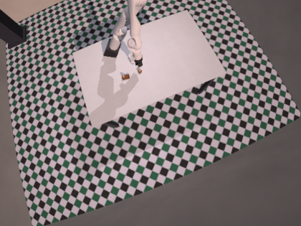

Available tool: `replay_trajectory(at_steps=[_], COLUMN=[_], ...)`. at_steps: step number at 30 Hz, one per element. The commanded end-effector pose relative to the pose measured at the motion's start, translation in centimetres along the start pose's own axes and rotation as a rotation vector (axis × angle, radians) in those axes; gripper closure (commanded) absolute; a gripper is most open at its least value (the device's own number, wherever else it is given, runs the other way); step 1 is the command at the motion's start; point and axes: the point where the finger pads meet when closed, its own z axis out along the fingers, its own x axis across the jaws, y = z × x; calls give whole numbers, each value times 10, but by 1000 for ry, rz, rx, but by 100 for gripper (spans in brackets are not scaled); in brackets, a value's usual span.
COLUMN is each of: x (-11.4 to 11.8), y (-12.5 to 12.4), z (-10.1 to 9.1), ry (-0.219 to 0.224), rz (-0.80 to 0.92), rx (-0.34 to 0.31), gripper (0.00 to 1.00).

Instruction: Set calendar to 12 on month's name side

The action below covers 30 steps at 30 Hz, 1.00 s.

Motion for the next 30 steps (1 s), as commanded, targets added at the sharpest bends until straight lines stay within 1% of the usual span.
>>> replay_trajectory(at_steps=[1, 14, 30], x=[-1, -5, -7], y=[0, 4, 7], z=[0, 0, 1], ry=[-4, -5, -5], rz=[-40, -290, -423], rx=[-3, -2, -2], gripper=[0, 0, 0])
